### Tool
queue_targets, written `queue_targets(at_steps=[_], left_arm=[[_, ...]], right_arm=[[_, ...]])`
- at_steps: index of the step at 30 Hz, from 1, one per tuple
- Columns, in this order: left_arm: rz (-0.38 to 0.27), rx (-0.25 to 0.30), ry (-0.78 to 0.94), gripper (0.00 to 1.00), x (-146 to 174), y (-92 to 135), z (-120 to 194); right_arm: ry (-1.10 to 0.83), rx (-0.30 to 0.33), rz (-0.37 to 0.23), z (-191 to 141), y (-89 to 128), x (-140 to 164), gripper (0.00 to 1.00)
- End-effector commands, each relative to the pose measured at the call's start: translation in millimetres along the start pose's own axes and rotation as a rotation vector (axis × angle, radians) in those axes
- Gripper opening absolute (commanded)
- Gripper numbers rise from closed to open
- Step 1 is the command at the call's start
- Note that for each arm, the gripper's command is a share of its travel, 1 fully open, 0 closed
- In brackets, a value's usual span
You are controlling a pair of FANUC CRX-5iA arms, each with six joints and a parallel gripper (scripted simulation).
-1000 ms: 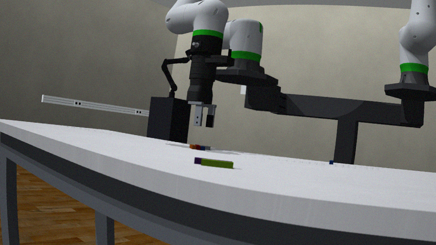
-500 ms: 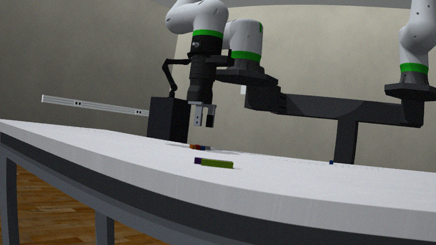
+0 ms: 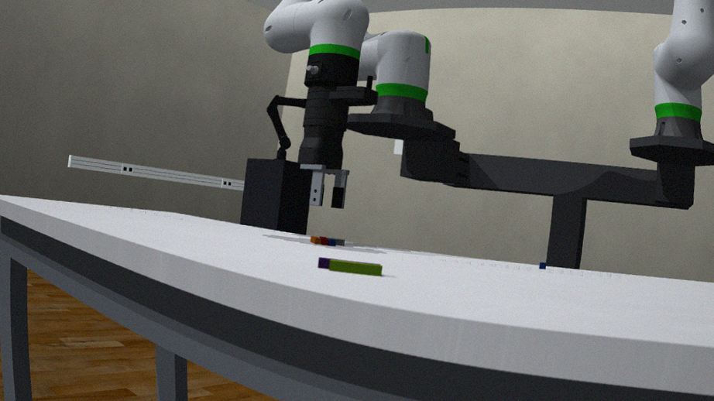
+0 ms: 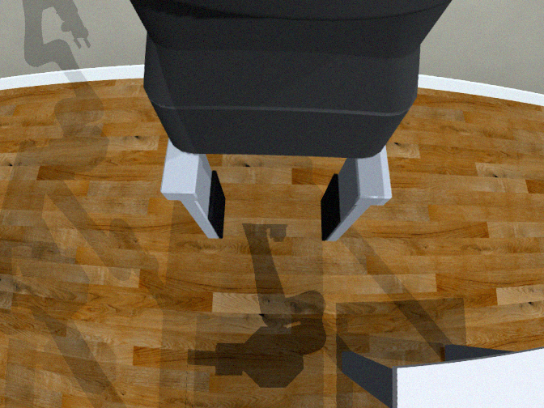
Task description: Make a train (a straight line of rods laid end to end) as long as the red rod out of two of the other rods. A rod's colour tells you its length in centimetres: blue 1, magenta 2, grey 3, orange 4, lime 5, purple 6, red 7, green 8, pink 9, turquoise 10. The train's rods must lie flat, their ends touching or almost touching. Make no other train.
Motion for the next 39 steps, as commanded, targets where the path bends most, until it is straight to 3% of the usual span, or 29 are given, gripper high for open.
queue_targets(at_steps=[1, 13, 15, 16, 32, 33, 39], left_arm=[[-0.002, 0.000, 0.000, 1.00, -0.2, 1.0, -0.2], [-0.002, 0.000, 0.000, 1.00, -0.2, 1.0, -0.2], [-0.002, 0.000, 0.000, 1.00, -0.2, 1.0, -0.2], [-0.002, 0.000, 0.000, 1.00, -0.2, 1.0, -0.2], [-0.002, 0.000, 0.000, 1.00, -0.2, 1.0, -0.2], [-0.002, 0.000, 0.000, 1.00, -0.2, 1.0, -0.2], [-0.002, 0.000, 0.000, 1.00, -0.2, 1.0, -0.2]], right_arm=[[-0.063, 0.002, -0.006, 40.2, -3.0, 14.4, 1.00], [-0.201, 0.001, -0.006, 117.8, -6.3, 54.2, 1.00], [-0.201, 0.001, -0.006, 117.8, -6.3, 54.2, 1.00], [-0.237, 0.001, -0.006, 135.8, -6.8, 66.1, 1.00], [-0.404, 0.001, -0.006, 208.4, -7.4, 130.5, 1.00], [-0.443, 0.001, -0.006, 221.9, -7.1, 146.8, 1.00], [-0.517, 0.000, -0.006, 244.4, -6.2, 179.4, 1.00]])
Point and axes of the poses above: on each arm, the point where the finger pads meet when closed, its own y axis back along the fingers, its own z axis across the jaws, x = y × z, the point moved 2 cm from there along y, back along the fingers, and after that the axes turned 1 degree about y, right-handed, at the moved point
